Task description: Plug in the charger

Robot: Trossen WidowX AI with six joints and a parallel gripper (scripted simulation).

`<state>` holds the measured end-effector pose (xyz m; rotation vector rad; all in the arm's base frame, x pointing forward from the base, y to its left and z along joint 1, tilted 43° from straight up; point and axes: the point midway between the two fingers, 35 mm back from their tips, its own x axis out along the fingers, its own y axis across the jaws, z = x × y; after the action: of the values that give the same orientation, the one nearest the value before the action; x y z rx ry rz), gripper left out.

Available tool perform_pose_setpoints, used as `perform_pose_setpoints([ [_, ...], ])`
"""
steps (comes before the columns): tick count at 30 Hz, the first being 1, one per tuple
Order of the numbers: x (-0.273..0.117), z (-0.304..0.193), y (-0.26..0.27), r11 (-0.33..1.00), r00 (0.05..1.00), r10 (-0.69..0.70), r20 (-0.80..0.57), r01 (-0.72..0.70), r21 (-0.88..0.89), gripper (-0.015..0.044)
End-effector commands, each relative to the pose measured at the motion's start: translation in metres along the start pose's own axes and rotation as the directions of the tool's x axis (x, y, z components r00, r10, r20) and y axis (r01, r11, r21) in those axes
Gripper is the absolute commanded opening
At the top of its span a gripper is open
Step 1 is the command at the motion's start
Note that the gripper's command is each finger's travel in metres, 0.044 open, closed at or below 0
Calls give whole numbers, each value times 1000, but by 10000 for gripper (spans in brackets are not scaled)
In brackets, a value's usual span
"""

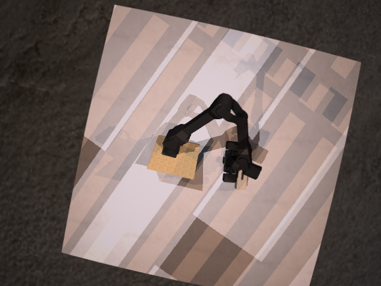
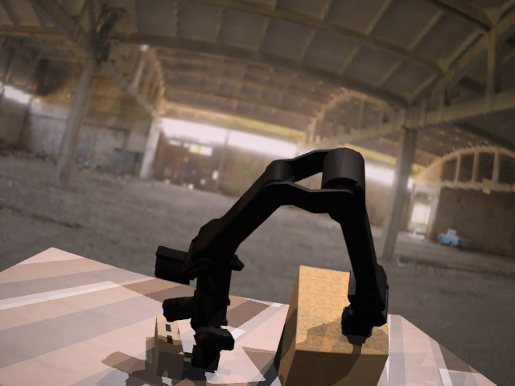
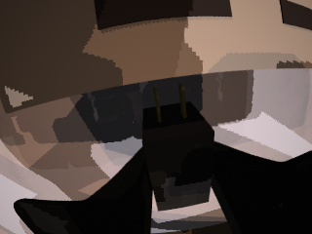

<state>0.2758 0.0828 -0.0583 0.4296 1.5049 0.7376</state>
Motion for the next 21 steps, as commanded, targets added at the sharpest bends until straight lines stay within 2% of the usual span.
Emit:
perform_pose_setpoints([
  [1, 0, 1, 1, 1000, 1000, 3, -1, -3, 5, 0],
  [21, -1, 7, 1, 1000, 1000, 3, 0, -3, 4, 0],
])
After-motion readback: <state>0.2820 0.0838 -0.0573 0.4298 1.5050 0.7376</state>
